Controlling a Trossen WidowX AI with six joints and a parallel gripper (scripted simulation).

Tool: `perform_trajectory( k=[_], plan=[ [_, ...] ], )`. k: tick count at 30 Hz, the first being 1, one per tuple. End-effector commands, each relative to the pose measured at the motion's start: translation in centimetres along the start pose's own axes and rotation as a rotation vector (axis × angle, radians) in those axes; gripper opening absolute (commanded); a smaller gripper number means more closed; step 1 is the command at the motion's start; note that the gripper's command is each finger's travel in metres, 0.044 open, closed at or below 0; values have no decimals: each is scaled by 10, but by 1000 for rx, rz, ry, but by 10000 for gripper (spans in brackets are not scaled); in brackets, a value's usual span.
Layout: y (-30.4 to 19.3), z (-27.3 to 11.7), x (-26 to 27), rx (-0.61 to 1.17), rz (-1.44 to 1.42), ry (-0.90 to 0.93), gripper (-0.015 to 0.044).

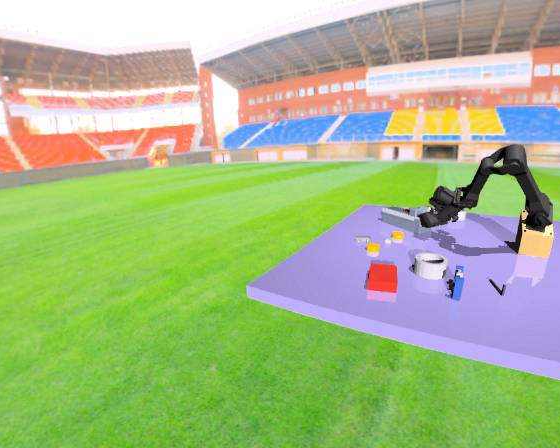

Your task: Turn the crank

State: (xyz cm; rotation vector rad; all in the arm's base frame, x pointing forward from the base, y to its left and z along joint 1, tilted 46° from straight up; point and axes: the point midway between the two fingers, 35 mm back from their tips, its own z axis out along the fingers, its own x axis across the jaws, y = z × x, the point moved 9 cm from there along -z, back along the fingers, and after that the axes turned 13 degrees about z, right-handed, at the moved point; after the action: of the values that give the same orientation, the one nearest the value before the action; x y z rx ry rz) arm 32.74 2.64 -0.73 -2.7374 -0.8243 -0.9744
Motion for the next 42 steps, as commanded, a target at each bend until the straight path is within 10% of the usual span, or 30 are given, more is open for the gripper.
perform_trajectory(
  k=[1,42],
  plan=[
    [-1,3,-7,4,3,-21,0],
    [-1,4,-12,4,3,-21,0]
  ],
)
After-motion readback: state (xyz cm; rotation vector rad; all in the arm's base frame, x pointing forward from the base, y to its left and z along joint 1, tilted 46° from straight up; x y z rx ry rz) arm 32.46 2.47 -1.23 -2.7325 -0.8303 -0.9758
